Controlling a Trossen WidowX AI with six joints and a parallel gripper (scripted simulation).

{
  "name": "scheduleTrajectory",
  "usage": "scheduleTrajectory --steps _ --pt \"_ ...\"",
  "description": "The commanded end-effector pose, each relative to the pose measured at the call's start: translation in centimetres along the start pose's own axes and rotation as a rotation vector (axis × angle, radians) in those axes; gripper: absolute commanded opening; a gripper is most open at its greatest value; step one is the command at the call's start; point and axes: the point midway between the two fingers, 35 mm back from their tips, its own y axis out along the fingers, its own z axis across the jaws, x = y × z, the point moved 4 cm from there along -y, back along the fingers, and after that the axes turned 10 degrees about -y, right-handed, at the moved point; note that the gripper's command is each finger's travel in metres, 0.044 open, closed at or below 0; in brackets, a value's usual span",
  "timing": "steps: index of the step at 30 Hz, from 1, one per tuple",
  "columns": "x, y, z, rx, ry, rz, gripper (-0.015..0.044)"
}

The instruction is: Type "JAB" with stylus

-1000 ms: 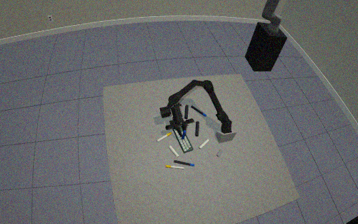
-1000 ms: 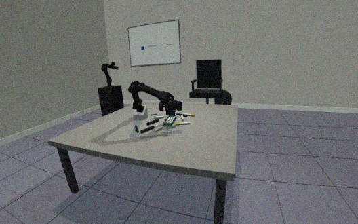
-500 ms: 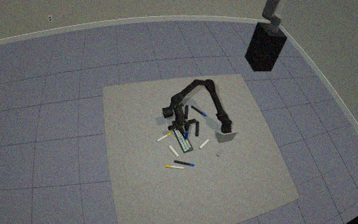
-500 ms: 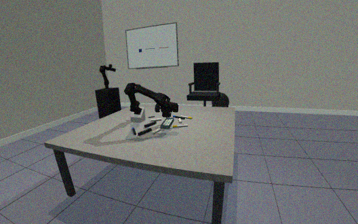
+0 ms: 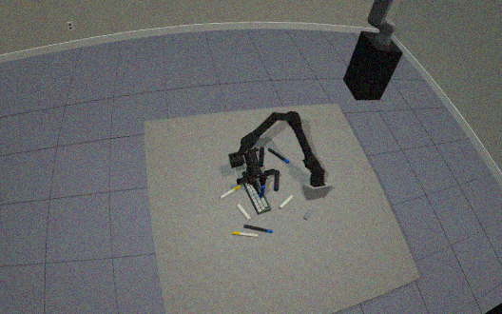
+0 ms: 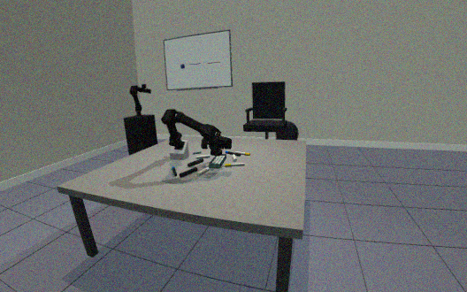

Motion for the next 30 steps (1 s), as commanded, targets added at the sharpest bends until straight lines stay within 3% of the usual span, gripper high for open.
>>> scheduleTrajectory --steps 1,5,8,30 --pt "0.24 0.24 -0.11 -0.003 -0.002 0.002 0.0000" --pt "0.24 0.24 -0.11 -0.003 -0.002 0.002 0.0000" --pt "0.33 0.37 -0.17 -0.003 -0.002 0.001 0.0079" --pt "1.02 0.80 -0.31 -0.003 -0.001 0.001 0.0081"
